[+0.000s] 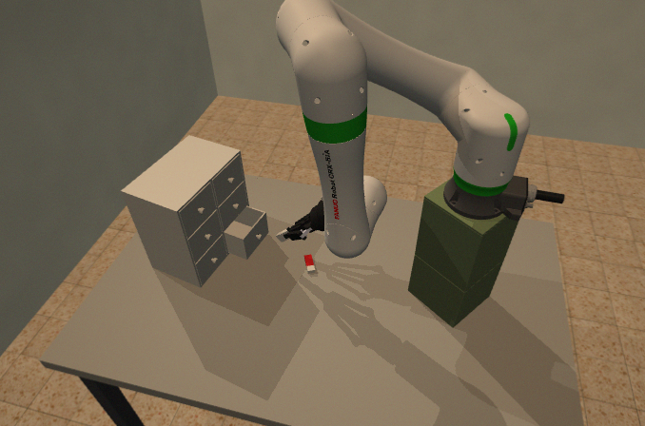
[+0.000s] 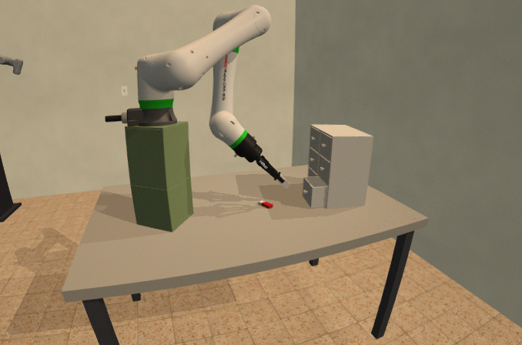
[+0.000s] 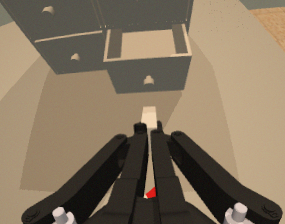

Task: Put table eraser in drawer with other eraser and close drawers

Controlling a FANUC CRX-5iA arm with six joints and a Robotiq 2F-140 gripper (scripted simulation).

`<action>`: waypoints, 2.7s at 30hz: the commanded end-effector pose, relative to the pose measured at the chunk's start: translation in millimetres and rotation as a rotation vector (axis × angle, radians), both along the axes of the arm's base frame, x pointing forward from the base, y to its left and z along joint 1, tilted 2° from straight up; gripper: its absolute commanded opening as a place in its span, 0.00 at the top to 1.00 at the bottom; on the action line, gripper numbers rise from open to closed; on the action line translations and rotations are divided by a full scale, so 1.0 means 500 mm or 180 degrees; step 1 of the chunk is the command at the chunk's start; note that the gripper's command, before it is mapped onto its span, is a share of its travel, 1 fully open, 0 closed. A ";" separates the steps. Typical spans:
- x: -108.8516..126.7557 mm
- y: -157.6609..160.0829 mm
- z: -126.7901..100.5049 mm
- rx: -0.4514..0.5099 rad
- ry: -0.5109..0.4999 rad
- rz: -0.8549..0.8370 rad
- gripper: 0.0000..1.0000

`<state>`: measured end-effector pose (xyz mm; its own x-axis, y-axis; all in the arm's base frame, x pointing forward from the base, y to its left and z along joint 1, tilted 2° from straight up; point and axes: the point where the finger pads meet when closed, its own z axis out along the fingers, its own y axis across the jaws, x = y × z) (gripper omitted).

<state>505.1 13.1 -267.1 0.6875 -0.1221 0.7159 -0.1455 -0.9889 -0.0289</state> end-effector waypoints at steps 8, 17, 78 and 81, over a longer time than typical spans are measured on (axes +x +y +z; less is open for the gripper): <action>0.045 -0.005 -0.058 -0.0001 0.0000 0.0001 1.00; 0.049 -0.005 -0.062 -0.0001 0.0000 0.0001 1.00; 0.101 -0.013 -0.061 -0.0001 0.0000 0.0001 1.00; 0.108 -0.014 -0.061 -0.0001 0.0000 0.0001 1.00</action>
